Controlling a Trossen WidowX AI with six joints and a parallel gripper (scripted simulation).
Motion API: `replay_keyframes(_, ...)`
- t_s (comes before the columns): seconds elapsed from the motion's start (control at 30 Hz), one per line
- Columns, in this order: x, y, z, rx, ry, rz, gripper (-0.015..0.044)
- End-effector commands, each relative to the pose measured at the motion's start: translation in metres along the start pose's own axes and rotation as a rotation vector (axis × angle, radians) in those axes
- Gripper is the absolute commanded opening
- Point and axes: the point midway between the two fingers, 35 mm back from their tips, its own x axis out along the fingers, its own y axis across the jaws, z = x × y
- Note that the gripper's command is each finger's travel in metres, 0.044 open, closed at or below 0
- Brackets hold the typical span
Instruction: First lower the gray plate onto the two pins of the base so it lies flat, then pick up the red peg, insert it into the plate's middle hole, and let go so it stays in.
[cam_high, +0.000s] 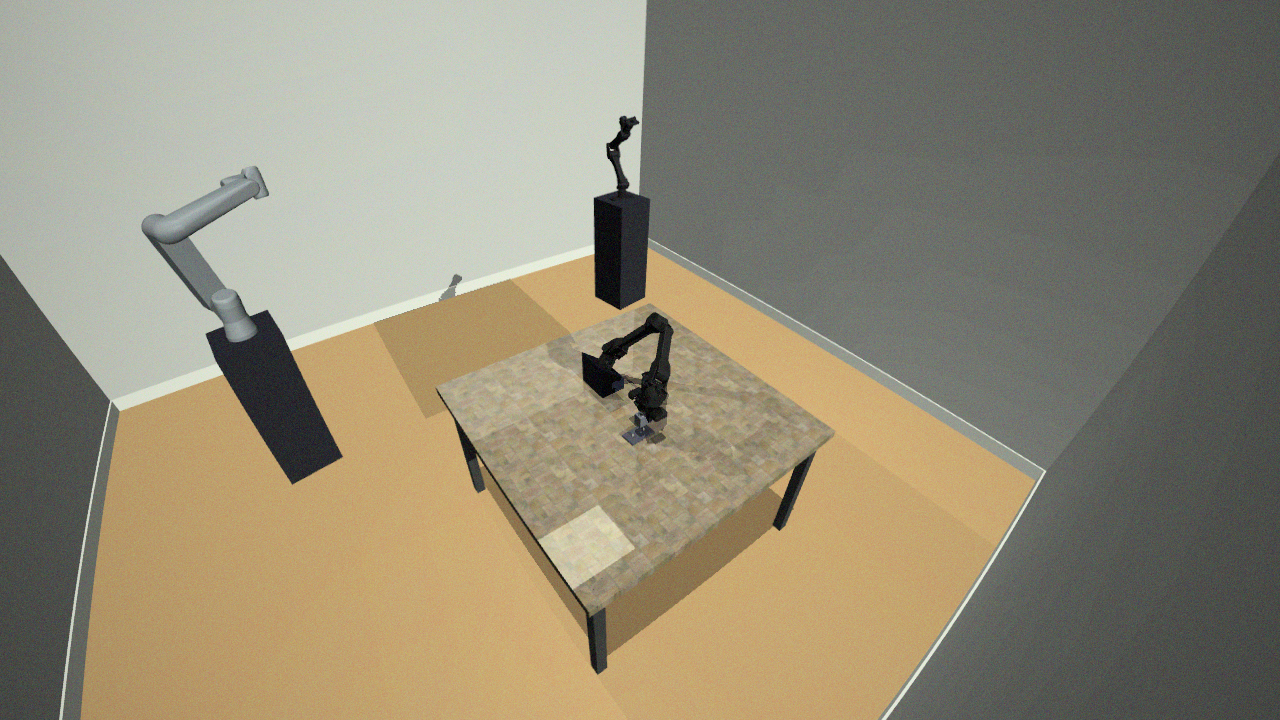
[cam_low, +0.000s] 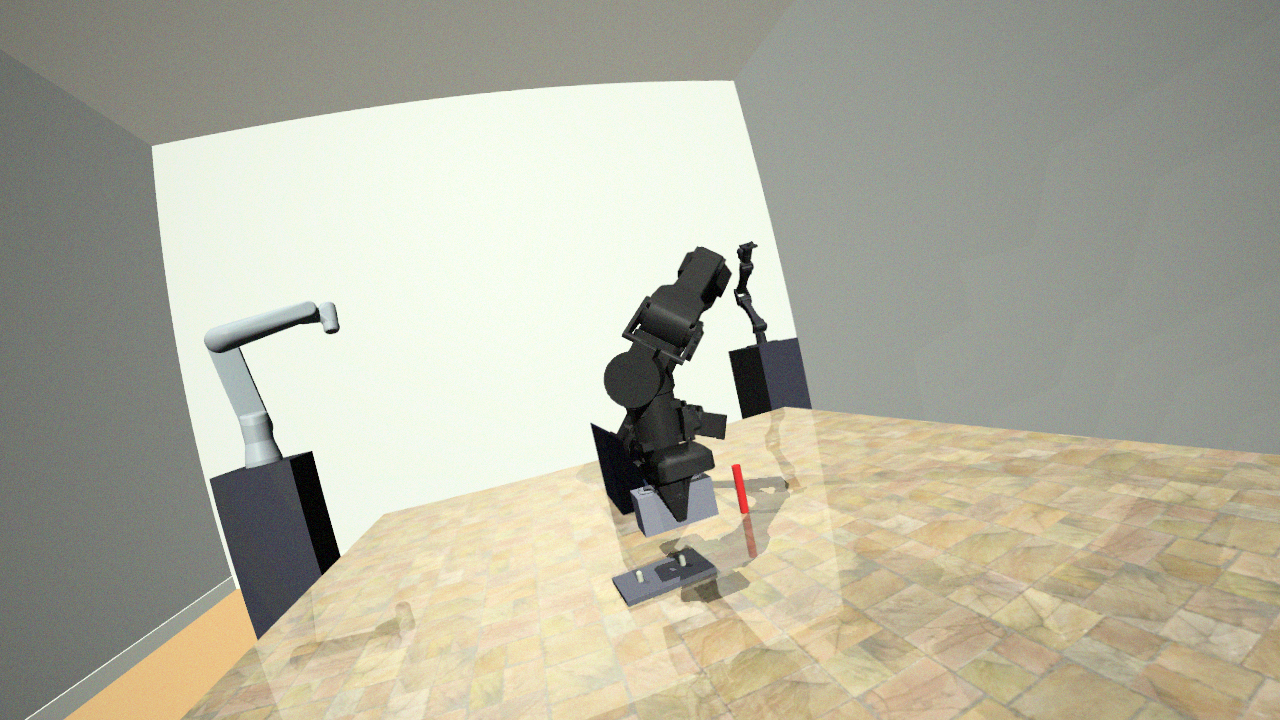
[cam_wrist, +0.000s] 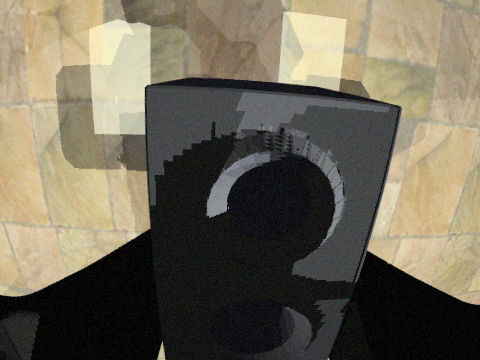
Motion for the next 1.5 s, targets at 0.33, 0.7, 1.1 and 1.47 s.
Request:
replay_keyframes(0.33, 0.020, 0.011, -0.033, -0.080, 0.001, 0.004, 0.0000)
replay_keyframes(0.7, 0.020, 0.011, -0.033, -0.080, 0.001, 0.004, 0.0000)
replay_keyframes(1.1, 0.023, 0.011, -0.033, -0.080, 0.001, 0.004, 0.0000)
replay_keyframes(1.47, 0.037, 0.011, -0.033, -0.080, 0.000, 0.004, 0.0000)
